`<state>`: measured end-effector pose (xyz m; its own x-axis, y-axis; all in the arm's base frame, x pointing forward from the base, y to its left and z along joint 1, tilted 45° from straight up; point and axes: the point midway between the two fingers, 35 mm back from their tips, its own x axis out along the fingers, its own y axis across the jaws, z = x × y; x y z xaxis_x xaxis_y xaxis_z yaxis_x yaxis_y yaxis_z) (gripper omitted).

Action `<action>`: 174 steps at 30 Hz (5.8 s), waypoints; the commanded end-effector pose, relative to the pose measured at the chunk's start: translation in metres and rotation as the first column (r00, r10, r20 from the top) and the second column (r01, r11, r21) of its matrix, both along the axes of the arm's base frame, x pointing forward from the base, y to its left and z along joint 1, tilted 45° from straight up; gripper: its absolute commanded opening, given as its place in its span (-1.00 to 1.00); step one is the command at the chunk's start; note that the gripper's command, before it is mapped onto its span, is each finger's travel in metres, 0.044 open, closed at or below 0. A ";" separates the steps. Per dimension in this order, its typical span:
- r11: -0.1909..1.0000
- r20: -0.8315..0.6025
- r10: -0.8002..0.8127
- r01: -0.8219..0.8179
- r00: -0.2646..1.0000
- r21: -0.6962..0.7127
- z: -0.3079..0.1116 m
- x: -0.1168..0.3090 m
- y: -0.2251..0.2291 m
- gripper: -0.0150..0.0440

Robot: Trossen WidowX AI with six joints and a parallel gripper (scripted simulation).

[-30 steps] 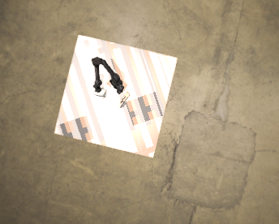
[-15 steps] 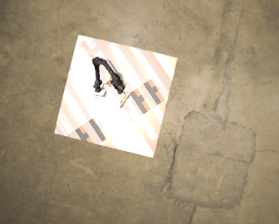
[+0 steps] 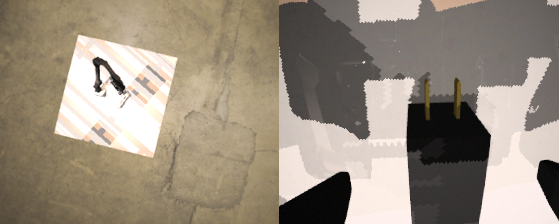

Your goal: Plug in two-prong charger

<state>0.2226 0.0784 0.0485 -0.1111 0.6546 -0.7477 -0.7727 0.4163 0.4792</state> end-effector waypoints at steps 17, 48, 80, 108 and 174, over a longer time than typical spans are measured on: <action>1.000 -0.001 0.001 -0.001 1.000 0.002 -0.012 -0.002 0.012 0.47; 1.000 -0.004 -0.004 0.004 1.000 0.004 0.027 0.002 -0.027 -0.49; 0.917 -0.364 -0.397 0.383 0.843 -0.114 -0.022 -0.004 -0.049 -0.49; 0.708 -0.602 -0.670 0.617 0.434 -0.343 -0.067 -0.023 -0.065 -0.49; 0.640 -0.635 -0.712 0.647 0.299 -0.414 -0.092 0.019 -0.080 -0.49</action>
<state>0.2405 -0.0016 -0.0444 -0.1354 0.7104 -0.6906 0.3677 0.6833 0.6308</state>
